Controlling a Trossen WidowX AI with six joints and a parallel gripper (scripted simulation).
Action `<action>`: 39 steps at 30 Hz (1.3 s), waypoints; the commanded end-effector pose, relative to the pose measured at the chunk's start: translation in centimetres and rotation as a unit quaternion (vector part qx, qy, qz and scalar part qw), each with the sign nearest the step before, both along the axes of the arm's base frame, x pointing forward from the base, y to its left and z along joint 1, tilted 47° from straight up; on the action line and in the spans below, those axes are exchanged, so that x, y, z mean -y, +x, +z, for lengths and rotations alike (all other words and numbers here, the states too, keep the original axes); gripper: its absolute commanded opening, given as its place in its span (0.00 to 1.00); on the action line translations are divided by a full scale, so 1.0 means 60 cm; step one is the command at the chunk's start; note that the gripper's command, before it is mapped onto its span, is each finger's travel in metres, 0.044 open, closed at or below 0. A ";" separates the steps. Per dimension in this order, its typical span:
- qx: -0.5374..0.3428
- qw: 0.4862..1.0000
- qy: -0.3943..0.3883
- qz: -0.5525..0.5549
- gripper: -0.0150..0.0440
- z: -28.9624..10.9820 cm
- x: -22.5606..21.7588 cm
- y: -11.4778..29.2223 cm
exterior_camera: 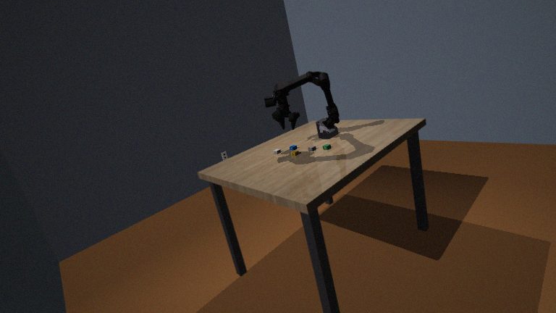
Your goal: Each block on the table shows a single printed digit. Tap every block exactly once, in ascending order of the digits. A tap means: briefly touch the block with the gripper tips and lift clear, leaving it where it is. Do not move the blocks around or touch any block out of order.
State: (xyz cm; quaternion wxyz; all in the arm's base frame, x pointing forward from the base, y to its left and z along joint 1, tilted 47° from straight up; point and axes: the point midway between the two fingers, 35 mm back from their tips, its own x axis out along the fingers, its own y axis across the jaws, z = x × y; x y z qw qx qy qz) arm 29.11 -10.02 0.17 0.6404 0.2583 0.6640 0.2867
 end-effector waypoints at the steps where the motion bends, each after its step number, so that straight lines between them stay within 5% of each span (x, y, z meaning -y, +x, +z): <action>1: 0.002 1.000 0.003 0.011 0.93 0.005 -0.005 -0.001; 17: 0.002 1.000 0.003 0.011 0.93 0.008 -0.008 0.000; 27: 0.000 1.000 0.007 0.011 0.93 0.178 -0.174 -0.015; 39: 0.000 1.000 0.008 0.011 0.93 0.182 -0.177 -0.017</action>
